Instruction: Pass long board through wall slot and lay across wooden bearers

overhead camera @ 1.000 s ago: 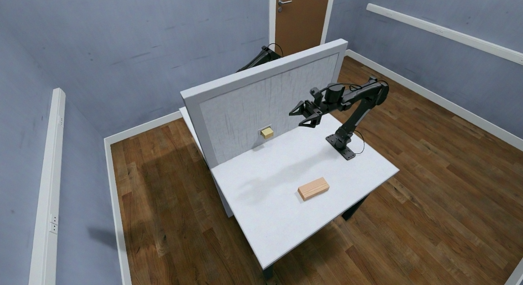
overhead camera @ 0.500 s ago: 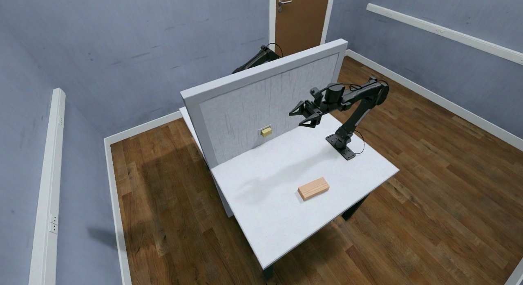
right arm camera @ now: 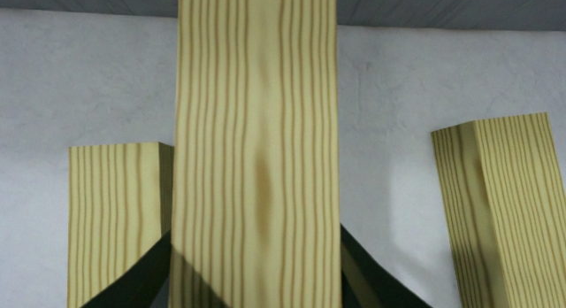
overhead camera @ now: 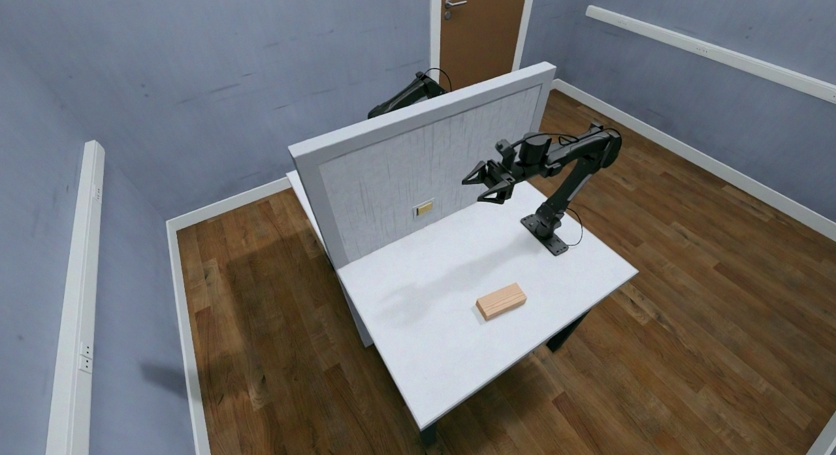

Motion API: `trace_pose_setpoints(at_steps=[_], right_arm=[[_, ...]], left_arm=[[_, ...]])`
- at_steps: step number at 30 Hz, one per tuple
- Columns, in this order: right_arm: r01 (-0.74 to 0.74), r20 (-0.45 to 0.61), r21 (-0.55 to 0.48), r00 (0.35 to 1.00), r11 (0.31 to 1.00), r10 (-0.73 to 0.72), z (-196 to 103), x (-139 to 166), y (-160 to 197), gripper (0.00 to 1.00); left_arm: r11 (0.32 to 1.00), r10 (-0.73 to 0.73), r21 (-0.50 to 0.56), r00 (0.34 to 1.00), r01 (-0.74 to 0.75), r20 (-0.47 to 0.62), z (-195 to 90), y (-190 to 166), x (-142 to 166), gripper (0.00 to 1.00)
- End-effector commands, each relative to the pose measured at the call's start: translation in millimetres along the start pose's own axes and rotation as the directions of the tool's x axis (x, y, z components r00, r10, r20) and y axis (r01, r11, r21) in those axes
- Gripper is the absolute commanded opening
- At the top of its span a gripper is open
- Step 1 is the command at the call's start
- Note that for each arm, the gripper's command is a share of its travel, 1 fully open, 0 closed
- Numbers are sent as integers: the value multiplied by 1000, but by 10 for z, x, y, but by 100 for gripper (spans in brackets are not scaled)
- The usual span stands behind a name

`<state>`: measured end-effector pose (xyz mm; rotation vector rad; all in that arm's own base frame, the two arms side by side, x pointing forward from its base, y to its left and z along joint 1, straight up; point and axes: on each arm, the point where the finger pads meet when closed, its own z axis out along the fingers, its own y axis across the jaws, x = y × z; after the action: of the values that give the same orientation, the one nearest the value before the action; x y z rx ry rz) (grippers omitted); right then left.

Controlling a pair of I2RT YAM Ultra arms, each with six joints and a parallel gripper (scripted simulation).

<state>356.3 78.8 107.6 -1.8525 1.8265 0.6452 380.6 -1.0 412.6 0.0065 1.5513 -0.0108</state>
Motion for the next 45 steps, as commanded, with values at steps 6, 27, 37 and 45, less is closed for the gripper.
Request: trace_pose_setpoints(at_steps=[6, 27, 37, 45], right_arm=[[7, 45, 17, 999, 1000, -8, -214, -14, -21, 0], [14, 31, 36, 999, 999, -15, -420, 136, -24, 0], [23, 22, 48, 999, 999, -24, -509, 151, -22, 0], [16, 24, 43, 1000, 999, -17, -496, 186, -12, 0]], left_arm=[[1000, -7, -1, 999, 7, 35, -49, 23, -176, 73], [1000, -7, -1, 999, 7, 35, -49, 23, -176, 73], [1000, -7, -1, 999, 7, 35, -49, 23, -176, 73], [1000, -7, -1, 999, 7, 35, -49, 23, -176, 73]])
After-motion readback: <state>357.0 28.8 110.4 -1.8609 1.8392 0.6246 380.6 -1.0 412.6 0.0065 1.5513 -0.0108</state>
